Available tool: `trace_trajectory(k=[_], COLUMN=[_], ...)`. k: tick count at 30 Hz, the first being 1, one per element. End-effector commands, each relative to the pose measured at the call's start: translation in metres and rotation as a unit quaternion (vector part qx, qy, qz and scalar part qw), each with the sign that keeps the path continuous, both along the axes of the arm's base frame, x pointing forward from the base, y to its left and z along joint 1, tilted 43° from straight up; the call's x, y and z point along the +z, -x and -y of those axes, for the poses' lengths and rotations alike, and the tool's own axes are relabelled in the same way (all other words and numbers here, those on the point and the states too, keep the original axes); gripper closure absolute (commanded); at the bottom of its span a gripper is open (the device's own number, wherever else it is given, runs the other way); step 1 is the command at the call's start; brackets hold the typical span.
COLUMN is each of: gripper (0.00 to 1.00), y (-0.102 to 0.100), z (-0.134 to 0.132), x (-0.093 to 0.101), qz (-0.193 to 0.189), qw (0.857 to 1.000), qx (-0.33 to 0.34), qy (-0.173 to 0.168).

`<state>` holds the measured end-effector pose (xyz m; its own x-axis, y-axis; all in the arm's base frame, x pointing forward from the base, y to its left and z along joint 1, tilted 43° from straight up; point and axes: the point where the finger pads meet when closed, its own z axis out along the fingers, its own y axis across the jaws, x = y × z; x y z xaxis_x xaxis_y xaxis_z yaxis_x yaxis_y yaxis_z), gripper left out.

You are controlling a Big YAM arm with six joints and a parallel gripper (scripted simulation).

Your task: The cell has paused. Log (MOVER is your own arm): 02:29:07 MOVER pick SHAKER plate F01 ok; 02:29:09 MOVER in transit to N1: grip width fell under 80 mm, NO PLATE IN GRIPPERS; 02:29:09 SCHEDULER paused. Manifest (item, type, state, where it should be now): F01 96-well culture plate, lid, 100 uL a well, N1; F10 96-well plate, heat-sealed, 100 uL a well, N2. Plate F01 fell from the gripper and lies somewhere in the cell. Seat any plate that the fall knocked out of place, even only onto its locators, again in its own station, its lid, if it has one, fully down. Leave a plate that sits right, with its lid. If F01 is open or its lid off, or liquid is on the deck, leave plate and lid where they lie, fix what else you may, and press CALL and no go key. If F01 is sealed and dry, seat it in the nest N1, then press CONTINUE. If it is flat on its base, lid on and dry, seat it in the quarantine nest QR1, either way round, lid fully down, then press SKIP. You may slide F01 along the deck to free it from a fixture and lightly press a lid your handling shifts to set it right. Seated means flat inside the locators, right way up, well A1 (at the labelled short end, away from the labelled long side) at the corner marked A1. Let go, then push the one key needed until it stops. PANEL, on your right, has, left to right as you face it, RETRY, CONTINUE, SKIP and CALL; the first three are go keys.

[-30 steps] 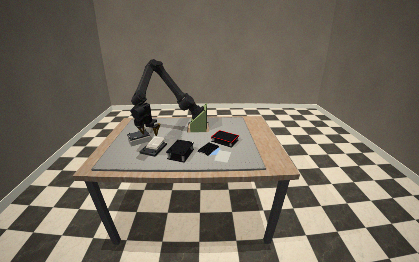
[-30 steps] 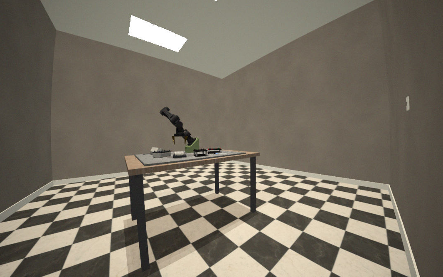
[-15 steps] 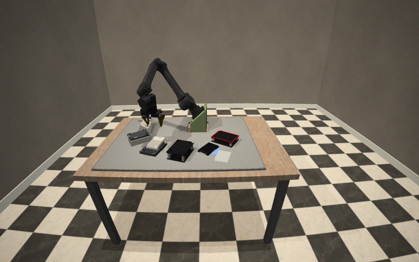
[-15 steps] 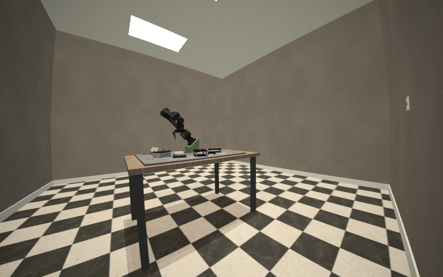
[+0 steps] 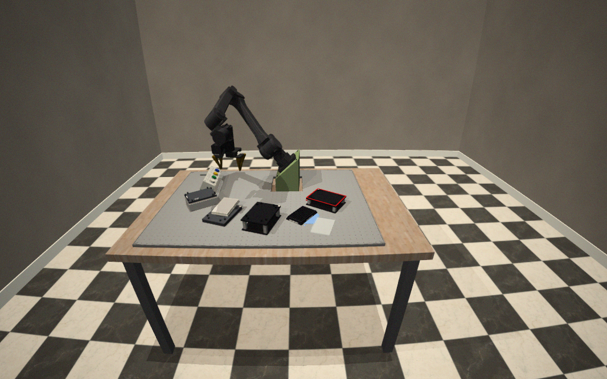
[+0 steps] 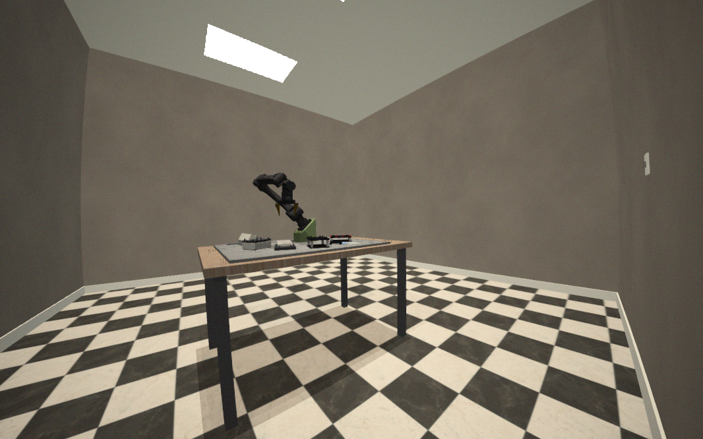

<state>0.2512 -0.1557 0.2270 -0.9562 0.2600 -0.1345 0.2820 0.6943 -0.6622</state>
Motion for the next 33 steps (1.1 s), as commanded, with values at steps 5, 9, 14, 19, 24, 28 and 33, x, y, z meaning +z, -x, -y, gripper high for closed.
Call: trace_trajectory(k=[5, 9, 14, 19, 24, 28, 33], gripper=[0.00, 0.00, 0.00, 0.00, 0.00, 0.00, 0.00], y=[0.009, 0.016, 0.015, 0.007, 0.004, -0.006, -0.013], z=[-0.010, -0.013, 0.002, 0.018, 0.034, 0.051, 0.072], x=[0.032, 0.024, 0.004, -0.003, -0.017, -0.022, -0.036], qz=[0.043, 0.027, 0.012, 0.017, 0.012, 0.019, 0.018], qw=[0.999, 1.000, 1.000, 1.000, 1.000, 1.000, 1.000], qx=[-0.021, -0.013, -0.016, -0.015, -0.015, -0.015, -0.015], qy=[0.006, 0.003, 0.002, 0.002, 0.001, 0.003, 0.004])
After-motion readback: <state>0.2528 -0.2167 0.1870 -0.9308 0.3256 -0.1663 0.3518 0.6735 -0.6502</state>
